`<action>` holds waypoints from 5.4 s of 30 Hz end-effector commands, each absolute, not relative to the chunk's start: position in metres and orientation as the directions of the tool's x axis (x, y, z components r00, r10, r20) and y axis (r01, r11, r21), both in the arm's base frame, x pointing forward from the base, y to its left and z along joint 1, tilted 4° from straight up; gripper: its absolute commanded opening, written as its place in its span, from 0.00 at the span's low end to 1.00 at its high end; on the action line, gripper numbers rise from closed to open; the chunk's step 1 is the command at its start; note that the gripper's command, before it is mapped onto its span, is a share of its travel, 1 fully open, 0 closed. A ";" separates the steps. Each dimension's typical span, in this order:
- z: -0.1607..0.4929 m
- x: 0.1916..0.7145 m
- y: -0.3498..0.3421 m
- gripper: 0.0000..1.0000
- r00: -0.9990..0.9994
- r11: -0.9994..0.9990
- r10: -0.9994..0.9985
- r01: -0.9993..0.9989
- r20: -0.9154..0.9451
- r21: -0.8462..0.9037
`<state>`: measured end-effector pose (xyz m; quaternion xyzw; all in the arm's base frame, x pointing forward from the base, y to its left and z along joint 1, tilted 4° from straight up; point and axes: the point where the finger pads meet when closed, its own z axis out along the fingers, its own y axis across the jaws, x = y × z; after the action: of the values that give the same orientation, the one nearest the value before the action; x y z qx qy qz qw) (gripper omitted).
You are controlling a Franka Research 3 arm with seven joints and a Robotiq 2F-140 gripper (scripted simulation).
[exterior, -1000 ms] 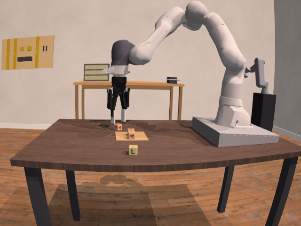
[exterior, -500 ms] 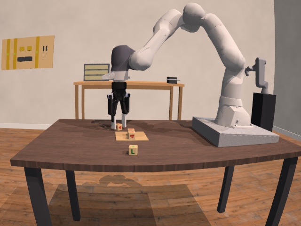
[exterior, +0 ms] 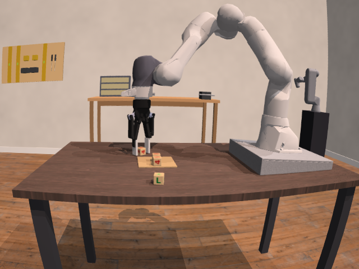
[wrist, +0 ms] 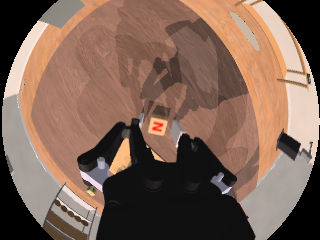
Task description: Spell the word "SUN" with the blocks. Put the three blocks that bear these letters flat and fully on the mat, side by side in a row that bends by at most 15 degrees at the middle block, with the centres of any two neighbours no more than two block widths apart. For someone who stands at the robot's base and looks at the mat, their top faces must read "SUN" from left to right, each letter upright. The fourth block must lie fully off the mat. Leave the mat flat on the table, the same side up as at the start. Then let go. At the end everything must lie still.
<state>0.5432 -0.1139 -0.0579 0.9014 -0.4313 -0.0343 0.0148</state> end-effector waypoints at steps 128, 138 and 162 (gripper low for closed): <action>0.049 0.529 -0.079 0.16 0.379 -0.380 -0.925 -0.923 -0.032 0.061; 0.050 0.518 -0.066 0.16 0.263 -0.264 -0.965 -0.962 -0.024 0.065; 0.050 0.494 -0.044 0.16 0.011 -0.011 -1.000 -0.997 -0.001 0.071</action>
<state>0.4934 -0.0439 0.0490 0.7364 -0.6754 -0.0274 0.0268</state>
